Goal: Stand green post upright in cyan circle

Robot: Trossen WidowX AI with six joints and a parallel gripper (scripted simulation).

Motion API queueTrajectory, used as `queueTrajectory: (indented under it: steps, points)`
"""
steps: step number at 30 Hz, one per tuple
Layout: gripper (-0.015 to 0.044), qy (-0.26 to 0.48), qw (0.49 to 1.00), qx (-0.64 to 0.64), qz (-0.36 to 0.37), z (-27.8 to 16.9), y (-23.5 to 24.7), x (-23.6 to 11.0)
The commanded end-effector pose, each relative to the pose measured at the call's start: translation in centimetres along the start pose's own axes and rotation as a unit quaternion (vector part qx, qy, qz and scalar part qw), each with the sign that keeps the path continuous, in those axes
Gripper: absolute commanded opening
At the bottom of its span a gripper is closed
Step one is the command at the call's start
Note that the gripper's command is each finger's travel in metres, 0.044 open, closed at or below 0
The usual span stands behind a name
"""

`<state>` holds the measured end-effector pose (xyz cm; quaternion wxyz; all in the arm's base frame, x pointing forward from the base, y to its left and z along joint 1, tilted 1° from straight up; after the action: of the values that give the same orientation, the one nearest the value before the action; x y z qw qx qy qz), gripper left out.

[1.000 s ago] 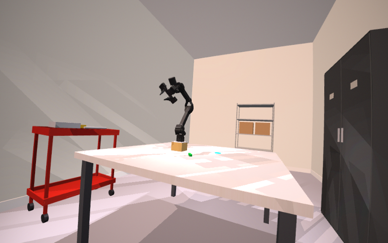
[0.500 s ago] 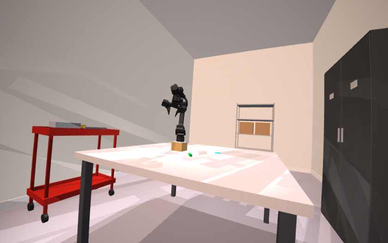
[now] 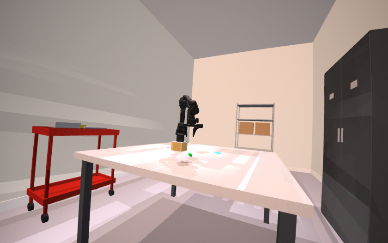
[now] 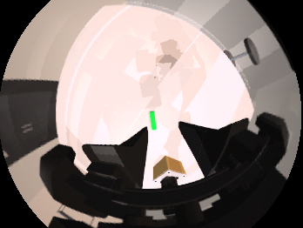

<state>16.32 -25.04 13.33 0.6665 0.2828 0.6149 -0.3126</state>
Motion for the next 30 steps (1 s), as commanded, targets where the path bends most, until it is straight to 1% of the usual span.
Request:
queueTrajectory:
  steps: [1, 5, 7, 11, 15, 17, 21, 29, 30]
  points:
    - [0.0233, 0.034, 0.999, 0.014, 0.005, -0.6, 2.0, 2.1]
    - [0.0233, 0.034, 0.999, 0.014, 0.005, -0.6, 2.0, 2.1]
    - [0.0233, 0.034, 0.999, 0.014, 0.005, -0.5, 2.0, 3.0]
    - [0.0233, 0.034, 0.999, 0.014, 0.005, -0.4, 2.0, 8.2]
    - [0.0233, 0.035, 0.999, 0.014, 0.005, -1.2, 2.1, 13.1]
    - [0.0233, 0.035, 0.999, 0.014, 0.005, -1.5, 2.1, 13.9]
    - [0.0233, 0.035, 0.999, 0.014, 0.005, -1.5, 2.1, 13.9]
    - [0.0023, 0.035, 0.999, 0.014, 0.005, -1.5, 2.1, 13.9]
    - [0.0023, 0.035, 0.999, 0.014, 0.005, -1.5, 2.1, 13.9]
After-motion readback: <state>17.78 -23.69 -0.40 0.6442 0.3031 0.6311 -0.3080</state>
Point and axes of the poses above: the point midway between the two fingers, 35 mm back from their tips, its own x axis out along the fingers, its own y axis across the jaws, z = x × y, the point moved 3 cm from there along -x, back along the fingers, and after that the axes turned 10 degrees about -x, right-handed, at the moved point
